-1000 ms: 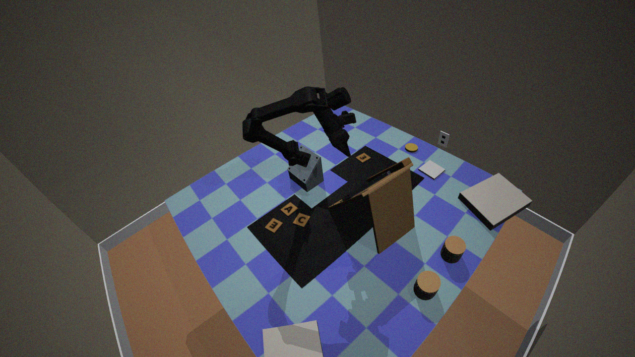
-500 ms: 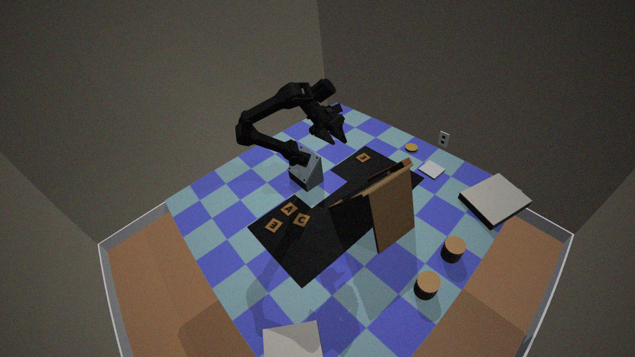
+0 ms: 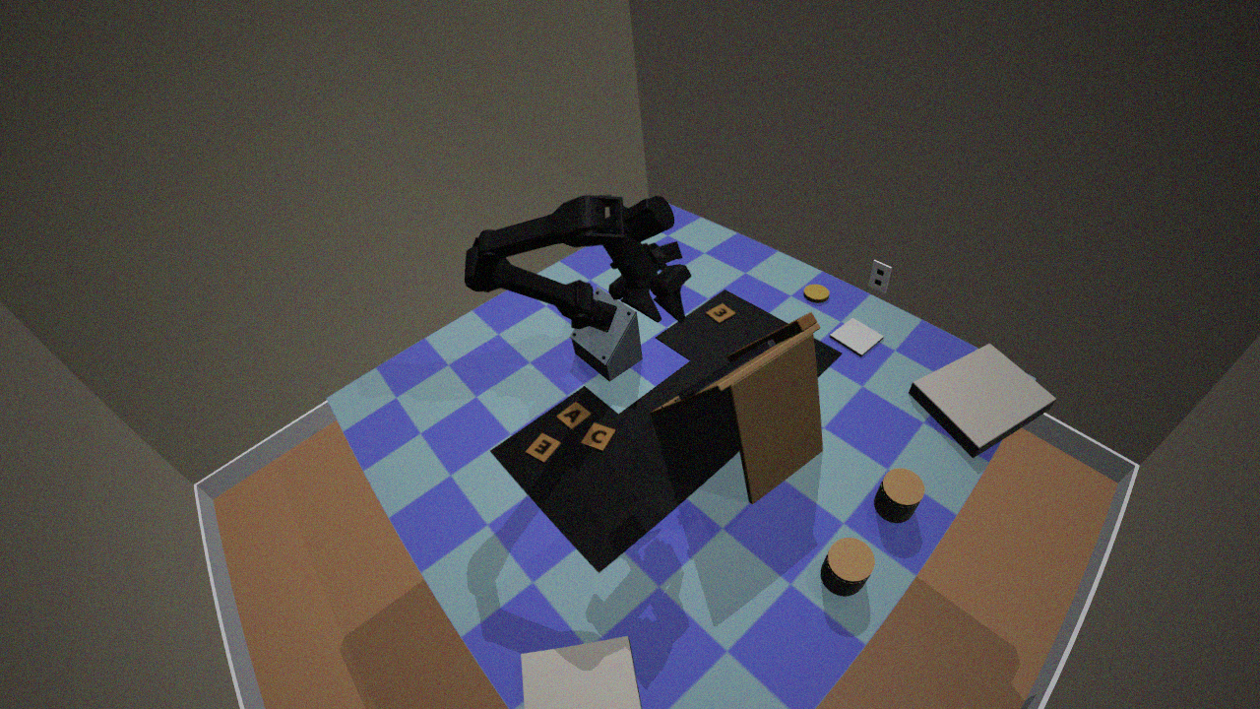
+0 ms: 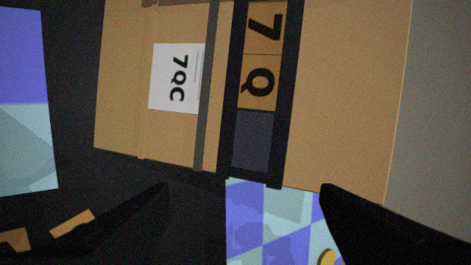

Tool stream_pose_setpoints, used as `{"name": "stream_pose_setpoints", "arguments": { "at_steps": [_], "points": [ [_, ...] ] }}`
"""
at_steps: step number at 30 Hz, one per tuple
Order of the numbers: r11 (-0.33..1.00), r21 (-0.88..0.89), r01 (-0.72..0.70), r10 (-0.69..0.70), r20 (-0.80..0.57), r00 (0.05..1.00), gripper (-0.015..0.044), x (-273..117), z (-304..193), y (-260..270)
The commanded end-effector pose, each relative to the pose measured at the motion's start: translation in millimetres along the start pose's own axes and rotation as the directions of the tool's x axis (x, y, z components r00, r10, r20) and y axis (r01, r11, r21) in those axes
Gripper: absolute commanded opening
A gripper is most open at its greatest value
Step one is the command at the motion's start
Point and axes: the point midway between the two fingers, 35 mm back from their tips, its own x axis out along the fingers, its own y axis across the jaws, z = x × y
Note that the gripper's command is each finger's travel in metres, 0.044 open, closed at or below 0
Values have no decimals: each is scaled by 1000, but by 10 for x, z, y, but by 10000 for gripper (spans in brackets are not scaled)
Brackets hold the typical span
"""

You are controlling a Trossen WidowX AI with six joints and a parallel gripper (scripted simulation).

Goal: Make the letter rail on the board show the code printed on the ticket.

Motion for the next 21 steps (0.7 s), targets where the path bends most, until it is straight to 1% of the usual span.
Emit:
{"name": "stream_pose_setpoints", "arguments": {
  "at_steps": [1,6,10,19,21],
  "points": [
    [993,-69,-95,92,-52,994,340,404,-413,146],
    [963,-152,-224,210,-106,972,340,829,-900,451],
    [925,-206,-318,296,-133,946,340,1069,-1222,757],
    [808,-312,-500,475,-158,866,340,1364,-1745,1608],
    [798,-319,-511,487,-158,859,340,1374,-1772,1673]
  ]
}}
